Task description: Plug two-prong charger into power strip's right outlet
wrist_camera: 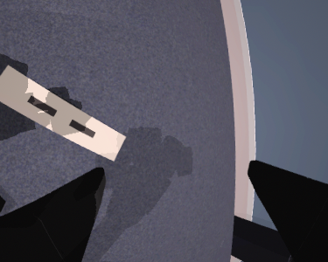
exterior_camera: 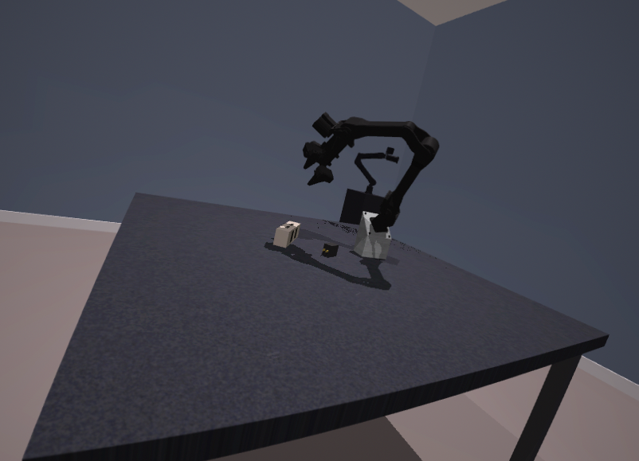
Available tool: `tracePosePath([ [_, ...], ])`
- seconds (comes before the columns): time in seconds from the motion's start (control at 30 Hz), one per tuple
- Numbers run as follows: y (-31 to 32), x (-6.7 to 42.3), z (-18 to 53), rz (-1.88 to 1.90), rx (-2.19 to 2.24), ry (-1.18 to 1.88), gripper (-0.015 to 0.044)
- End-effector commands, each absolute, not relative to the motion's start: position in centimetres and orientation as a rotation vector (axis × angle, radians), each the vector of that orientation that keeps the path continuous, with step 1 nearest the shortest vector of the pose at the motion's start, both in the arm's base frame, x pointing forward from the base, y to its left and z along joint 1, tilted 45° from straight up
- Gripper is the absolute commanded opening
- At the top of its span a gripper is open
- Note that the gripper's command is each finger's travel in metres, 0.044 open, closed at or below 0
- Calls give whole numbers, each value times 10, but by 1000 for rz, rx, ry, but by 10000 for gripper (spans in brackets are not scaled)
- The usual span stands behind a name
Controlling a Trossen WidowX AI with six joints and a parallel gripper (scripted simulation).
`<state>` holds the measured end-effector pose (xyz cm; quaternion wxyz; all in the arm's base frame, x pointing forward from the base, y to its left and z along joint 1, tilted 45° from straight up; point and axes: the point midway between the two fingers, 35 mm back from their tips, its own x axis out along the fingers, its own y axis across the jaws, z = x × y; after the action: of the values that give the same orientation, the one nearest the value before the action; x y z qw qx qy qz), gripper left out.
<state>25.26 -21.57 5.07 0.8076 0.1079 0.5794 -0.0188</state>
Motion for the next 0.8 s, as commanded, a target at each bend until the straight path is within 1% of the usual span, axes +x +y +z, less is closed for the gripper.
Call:
tracePosePath([
  [0.0,-190,255,46,56,229,1244,440],
  [0.37,-116,258,39,330,216,1244,440],
  [0.77,-42,246,38,606,216,1235,440],
])
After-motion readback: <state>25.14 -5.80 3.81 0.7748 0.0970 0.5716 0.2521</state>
